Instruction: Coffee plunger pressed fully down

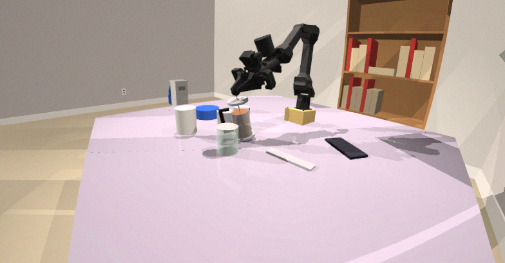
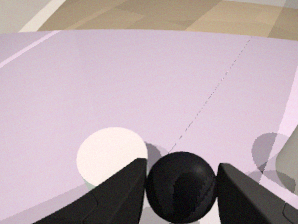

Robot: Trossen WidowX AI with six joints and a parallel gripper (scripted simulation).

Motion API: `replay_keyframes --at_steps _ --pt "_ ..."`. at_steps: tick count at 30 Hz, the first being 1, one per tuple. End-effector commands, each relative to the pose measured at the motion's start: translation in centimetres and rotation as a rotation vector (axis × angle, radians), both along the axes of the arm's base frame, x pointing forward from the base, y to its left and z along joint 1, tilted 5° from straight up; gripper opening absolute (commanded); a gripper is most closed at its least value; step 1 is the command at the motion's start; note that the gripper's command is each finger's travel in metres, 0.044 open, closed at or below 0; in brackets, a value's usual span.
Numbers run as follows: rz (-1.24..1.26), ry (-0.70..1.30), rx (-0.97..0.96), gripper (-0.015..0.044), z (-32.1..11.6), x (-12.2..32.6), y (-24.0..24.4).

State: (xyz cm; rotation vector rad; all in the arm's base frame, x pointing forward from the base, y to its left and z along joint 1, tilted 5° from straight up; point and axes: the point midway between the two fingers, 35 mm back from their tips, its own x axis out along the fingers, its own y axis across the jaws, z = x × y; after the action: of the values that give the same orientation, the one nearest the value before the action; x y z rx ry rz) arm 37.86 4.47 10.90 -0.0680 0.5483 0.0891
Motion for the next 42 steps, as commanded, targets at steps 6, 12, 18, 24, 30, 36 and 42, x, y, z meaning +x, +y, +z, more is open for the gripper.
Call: replay_keyframes --at_steps 6,12,18,24,30,36,42 --pt "0.005 0.017 -0.01 0.0113 -0.5 0.1 0.0" --pt "0.0 0.003 -0.001 0.0113 0.0 0.2 0.0" --pt "0.0 0.003 -0.001 0.0113 0.0 0.2 0.0" --pt "0.0 0.003 -0.001 0.0245 0.0 0.2 0.0" --pt "0.0 0.003 -0.001 0.0402 0.0 0.2 0.0" --pt "0.001 0.004 -0.001 0.044 0.5 0.0 0.1" --pt "0.007 0.015 -0.007 0.044 5.7 -2.3 0.4"
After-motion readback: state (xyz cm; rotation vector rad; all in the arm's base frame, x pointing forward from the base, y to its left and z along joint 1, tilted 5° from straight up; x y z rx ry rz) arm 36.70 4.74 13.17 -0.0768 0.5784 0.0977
